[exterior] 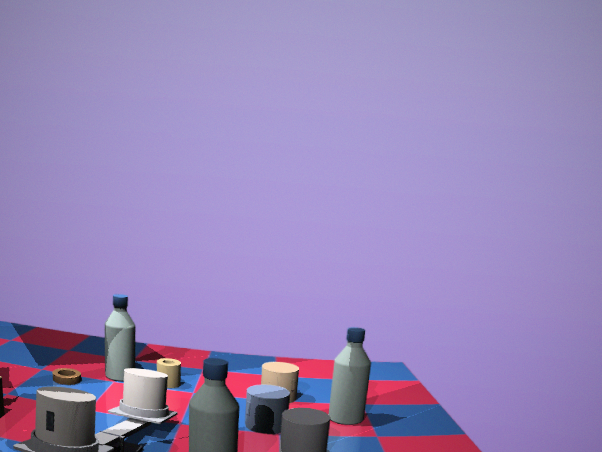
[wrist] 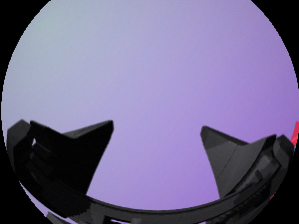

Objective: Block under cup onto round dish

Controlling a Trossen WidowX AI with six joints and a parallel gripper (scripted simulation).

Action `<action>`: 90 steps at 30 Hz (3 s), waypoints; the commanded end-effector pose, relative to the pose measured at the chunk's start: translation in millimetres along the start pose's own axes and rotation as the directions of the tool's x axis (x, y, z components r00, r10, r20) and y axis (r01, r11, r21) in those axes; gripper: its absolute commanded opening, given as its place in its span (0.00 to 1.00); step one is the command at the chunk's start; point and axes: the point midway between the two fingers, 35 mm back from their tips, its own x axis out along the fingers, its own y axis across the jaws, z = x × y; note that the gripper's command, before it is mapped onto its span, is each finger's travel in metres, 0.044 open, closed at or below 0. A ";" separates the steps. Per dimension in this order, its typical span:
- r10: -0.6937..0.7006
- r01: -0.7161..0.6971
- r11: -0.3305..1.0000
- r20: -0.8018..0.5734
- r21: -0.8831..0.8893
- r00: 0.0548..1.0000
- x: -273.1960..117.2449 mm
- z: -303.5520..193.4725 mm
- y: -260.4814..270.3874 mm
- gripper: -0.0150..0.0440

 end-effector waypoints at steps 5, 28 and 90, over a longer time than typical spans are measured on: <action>-0.162 0.166 0.986 0.194 -0.006 0.967 -30.3 31.9 -38.5 1.00; -0.552 0.614 0.774 0.643 0.158 0.531 -176.2 85.5 -126.7 1.00; -0.334 -0.055 -0.496 -0.249 0.867 -0.909 -537.0 -219.3 -173.0 1.00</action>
